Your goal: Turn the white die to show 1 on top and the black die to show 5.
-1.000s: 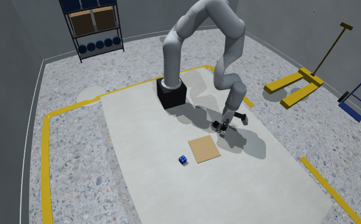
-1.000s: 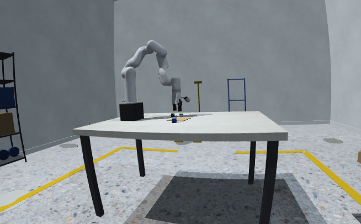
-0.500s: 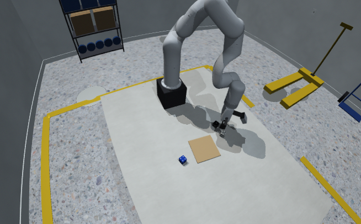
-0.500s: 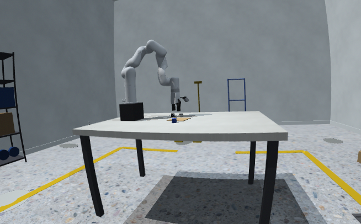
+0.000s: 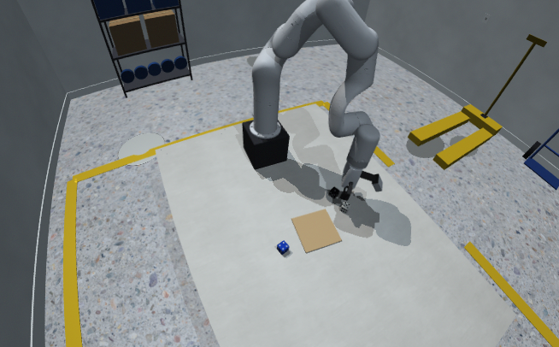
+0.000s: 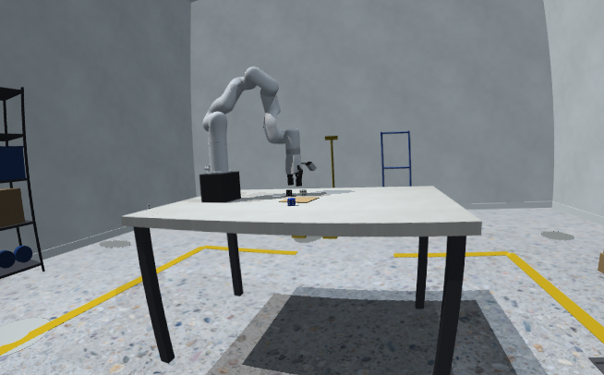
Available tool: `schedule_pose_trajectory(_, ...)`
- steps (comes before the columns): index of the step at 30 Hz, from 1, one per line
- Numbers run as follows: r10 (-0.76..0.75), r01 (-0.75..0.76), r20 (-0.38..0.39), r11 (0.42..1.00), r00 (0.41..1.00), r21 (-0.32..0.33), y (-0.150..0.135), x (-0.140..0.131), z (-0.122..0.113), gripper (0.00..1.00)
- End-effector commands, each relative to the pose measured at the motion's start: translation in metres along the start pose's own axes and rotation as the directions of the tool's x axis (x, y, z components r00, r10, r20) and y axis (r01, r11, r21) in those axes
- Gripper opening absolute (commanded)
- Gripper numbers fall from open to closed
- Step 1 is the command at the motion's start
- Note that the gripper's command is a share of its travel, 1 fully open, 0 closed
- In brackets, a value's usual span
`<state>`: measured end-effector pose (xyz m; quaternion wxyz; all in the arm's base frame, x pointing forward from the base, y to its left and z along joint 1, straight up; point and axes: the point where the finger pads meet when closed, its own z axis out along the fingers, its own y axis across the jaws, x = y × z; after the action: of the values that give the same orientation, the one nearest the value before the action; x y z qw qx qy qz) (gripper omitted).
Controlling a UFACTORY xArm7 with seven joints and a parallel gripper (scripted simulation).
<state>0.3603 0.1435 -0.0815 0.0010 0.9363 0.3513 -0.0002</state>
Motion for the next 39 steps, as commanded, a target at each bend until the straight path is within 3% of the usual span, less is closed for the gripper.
schedule_pose_trajectory(1, 0.0, 0.0, -0.003, 1.0, 1.0, -0.001, 0.0, 0.001, -0.001, 1.0)
schedule_pose_trajectory(15, 0.0, 0.0, -0.003, 1.0, 1.0, -0.001, 0.0, 0.001, -0.005, 1.0)
schedule_pose_trajectory(23, 0.0, 0.0, -0.003, 1.0, 1.0, -0.001, 0.0, 0.001, -0.056, 1.0)
schedule_pose_trajectory(25, 0.0, 0.0, -0.003, 1.0, 1.0, -0.001, 0.0, 0.001, -0.056, 1.0)
schedule_pose_trajectory(31, 0.0, 0.0, -0.003, 1.0, 1.0, -0.001, 0.0, 0.001, -0.092, 1.0)
schedule_pose_trajectory(39, 0.0, 0.0, -0.003, 1.0, 1.0, -0.001, 0.0, 0.001, -0.101, 1.0)
